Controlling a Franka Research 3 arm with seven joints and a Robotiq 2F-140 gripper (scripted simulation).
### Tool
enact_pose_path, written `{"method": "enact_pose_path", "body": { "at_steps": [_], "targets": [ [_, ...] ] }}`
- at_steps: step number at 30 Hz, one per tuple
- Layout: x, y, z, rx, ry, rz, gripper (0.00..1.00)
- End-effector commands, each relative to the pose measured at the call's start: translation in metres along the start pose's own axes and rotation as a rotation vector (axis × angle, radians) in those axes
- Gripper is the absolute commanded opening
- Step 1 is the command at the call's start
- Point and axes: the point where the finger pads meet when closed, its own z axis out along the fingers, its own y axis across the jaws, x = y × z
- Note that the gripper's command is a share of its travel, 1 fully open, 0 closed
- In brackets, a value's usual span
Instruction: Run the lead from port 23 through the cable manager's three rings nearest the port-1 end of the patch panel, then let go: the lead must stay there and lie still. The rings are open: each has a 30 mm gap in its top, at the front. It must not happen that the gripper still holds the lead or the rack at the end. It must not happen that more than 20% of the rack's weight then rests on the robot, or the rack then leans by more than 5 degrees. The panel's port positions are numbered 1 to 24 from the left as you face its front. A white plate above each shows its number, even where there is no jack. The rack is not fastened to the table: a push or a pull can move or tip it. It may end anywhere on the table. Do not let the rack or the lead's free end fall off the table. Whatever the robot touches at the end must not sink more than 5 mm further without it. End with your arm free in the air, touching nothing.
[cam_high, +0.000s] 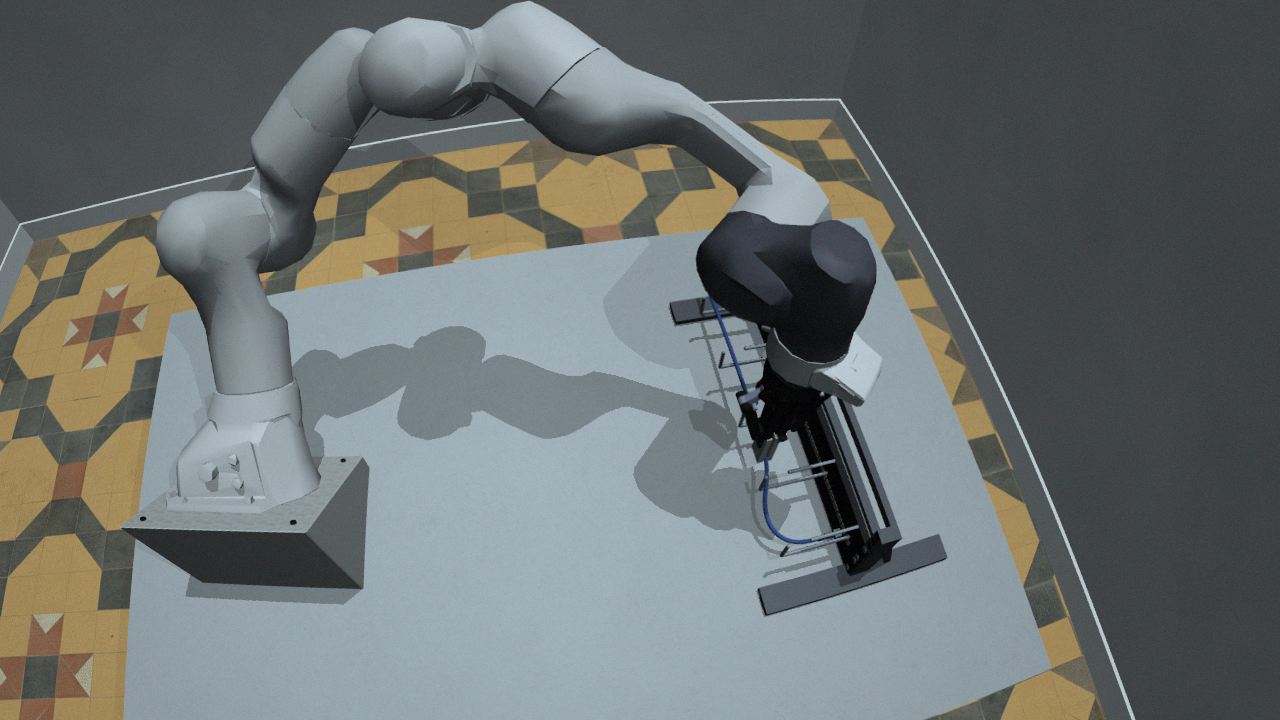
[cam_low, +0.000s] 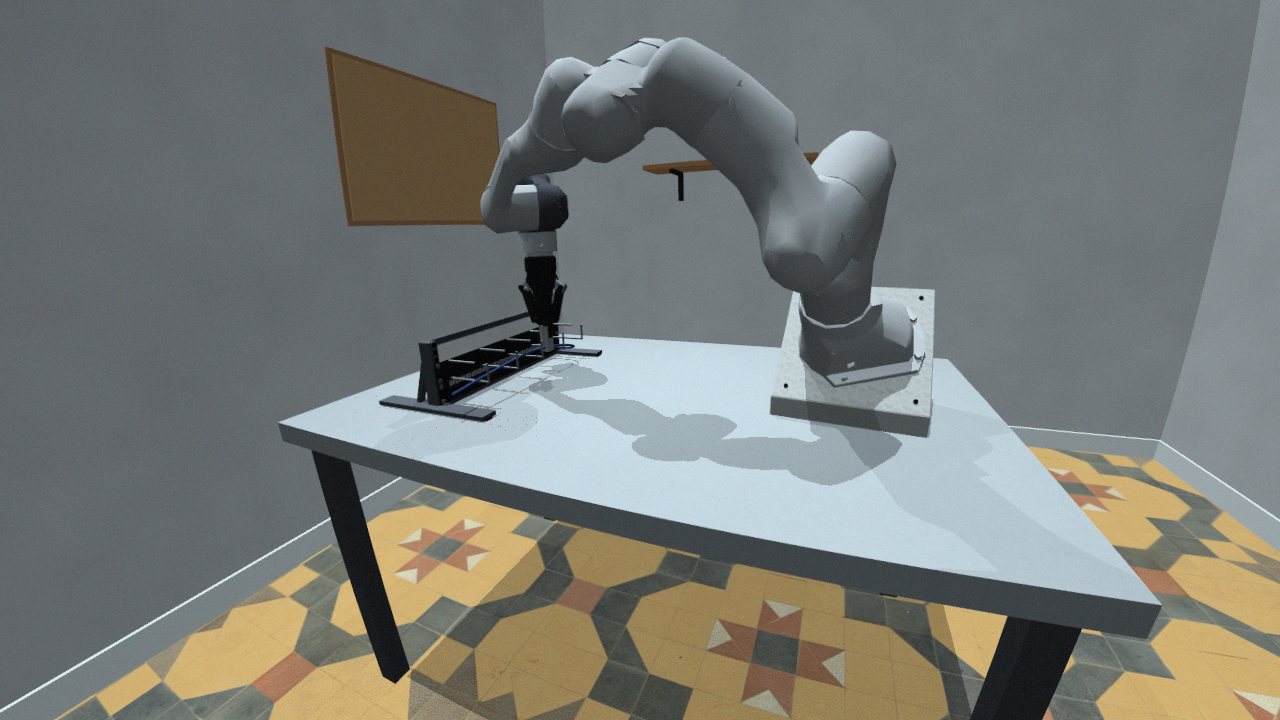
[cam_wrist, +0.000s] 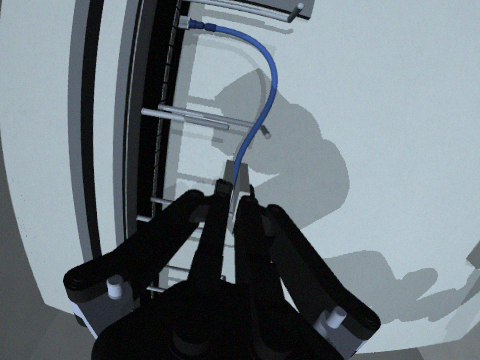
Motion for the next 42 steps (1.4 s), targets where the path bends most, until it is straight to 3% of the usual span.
{"method": "enact_pose_path", "body": {
  "at_steps": [1, 42],
  "targets": [
    [0.001, -0.001, 0.002, 0.004, 0.002, -0.003, 0.0],
    [0.001, -0.04, 0.002, 0.004, 0.002, -0.003, 0.0]
  ]
}}
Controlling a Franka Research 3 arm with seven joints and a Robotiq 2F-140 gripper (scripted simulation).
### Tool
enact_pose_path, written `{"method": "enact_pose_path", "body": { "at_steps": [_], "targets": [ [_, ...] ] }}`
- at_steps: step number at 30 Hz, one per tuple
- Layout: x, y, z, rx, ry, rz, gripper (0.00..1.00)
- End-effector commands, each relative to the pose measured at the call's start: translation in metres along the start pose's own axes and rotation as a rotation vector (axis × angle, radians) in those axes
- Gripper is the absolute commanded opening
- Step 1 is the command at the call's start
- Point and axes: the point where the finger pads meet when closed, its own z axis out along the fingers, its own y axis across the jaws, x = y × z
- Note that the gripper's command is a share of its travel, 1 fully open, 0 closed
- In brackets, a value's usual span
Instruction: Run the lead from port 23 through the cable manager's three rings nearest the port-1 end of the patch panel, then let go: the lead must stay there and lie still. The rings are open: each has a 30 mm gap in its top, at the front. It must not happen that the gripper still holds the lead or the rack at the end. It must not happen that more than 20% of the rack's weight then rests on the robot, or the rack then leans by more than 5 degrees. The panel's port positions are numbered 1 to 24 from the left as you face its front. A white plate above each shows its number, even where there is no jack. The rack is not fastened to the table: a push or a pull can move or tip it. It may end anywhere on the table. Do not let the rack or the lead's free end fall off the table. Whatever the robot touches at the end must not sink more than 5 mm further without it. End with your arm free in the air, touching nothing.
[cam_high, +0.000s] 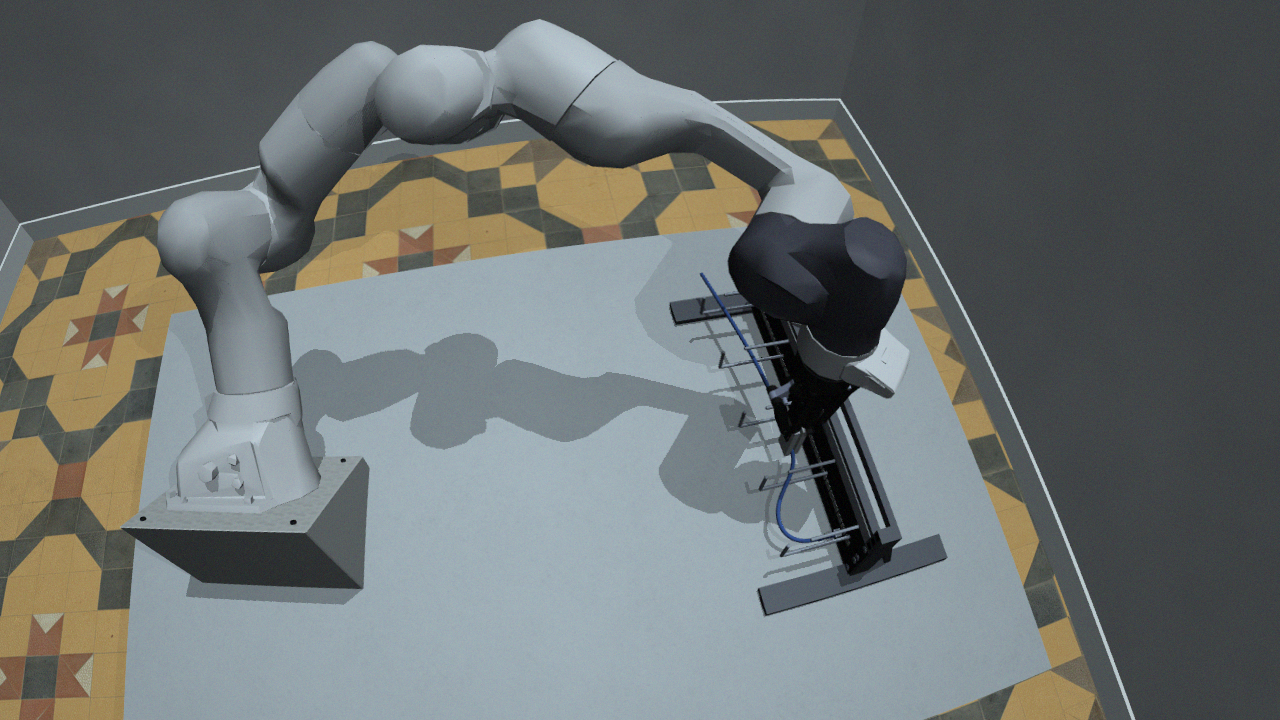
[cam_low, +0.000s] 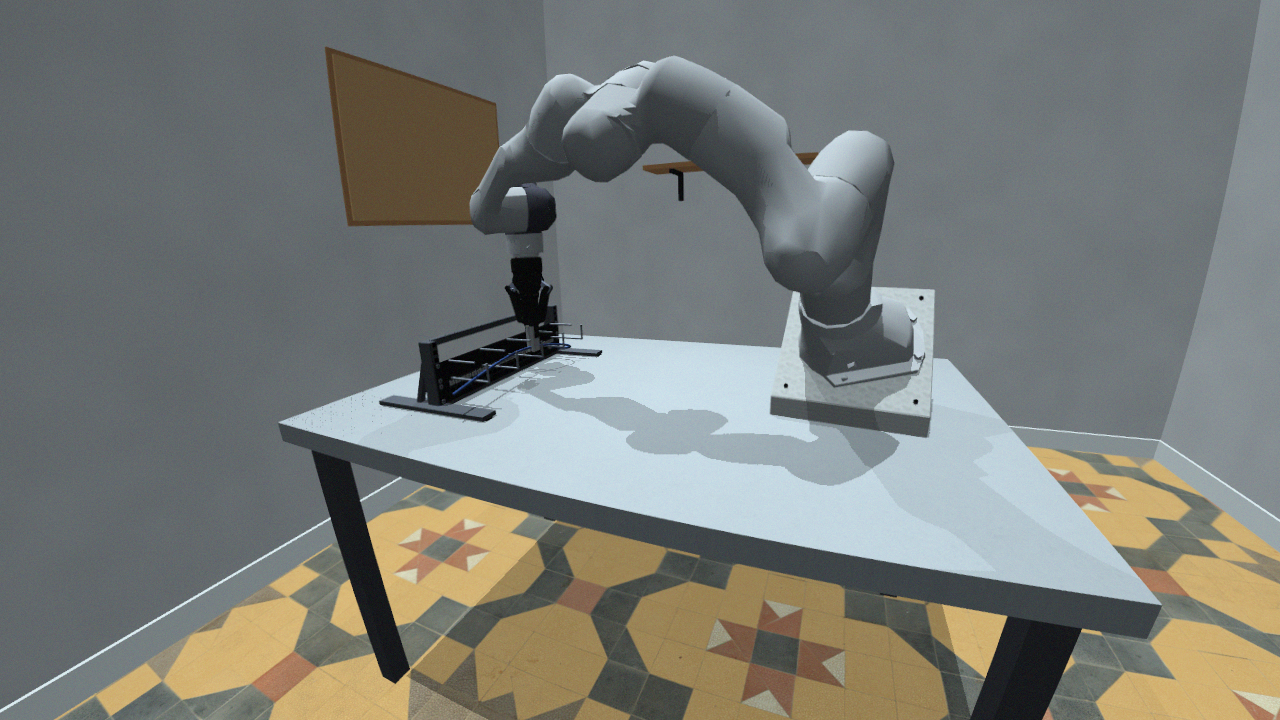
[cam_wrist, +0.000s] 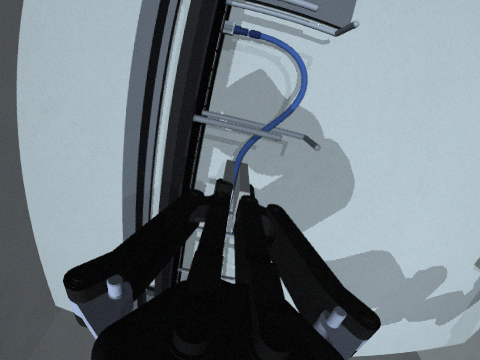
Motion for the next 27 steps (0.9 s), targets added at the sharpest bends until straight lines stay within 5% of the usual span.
{"method": "enact_pose_path", "body": {
  "at_steps": [1, 24, 25, 27],
  "targets": [
    [0.0026, 0.0008, 0.0002, -0.005, 0.002, 0.015, 0.0],
    [0.0026, 0.0001, 0.0002, -0.005, 0.002, 0.015, 0.0],
    [0.0026, 0.0001, 0.0002, -0.005, 0.002, 0.015, 0.2],
    [0.0026, 0.0001, 0.0002, -0.005, 0.002, 0.015, 0.2]
  ]
}}
